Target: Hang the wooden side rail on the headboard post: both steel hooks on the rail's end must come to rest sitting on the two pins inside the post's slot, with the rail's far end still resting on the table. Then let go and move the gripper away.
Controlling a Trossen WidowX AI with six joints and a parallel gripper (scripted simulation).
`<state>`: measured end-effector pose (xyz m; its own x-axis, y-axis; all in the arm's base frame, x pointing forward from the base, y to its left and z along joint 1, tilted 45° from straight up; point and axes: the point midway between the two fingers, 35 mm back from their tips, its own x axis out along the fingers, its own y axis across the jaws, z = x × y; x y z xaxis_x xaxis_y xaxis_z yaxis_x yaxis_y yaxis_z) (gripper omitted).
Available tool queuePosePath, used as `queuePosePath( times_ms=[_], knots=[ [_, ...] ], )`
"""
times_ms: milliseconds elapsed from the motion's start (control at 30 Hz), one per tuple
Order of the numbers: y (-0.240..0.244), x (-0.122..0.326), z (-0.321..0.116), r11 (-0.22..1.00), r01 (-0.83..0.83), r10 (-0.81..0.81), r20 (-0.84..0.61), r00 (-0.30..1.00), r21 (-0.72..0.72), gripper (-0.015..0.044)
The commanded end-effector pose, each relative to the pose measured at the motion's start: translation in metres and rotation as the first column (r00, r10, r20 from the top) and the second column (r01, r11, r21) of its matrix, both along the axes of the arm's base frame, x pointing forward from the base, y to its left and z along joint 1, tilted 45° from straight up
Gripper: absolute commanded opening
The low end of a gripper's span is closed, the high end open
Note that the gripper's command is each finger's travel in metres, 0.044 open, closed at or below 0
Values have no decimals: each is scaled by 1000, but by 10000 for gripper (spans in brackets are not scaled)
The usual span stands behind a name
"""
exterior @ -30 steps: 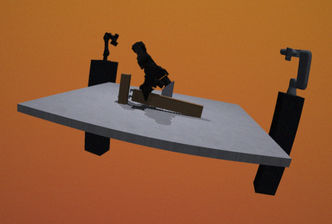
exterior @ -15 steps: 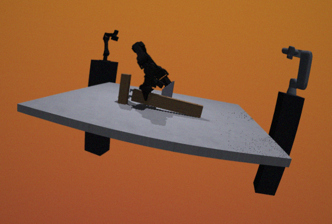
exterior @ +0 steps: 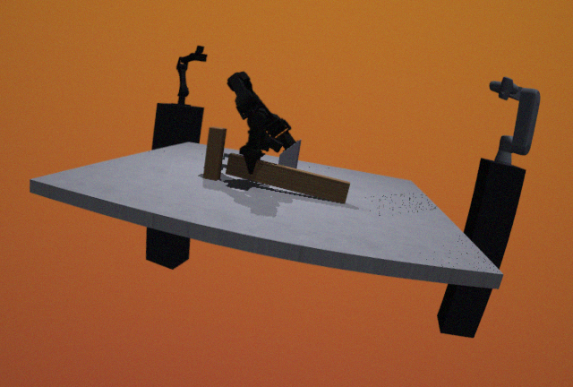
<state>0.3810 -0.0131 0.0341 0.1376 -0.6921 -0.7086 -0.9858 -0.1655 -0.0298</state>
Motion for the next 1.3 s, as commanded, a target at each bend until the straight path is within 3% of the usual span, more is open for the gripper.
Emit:
queuePosePath(
  times_ms=[0, 1267],
  knots=[
    [1, 1, 2, 1000, -7, 7, 3, 1000, 0, 0],
    [-1, 2, 5, 1000, -7, 7, 3, 1000, 0, 0]
  ],
)
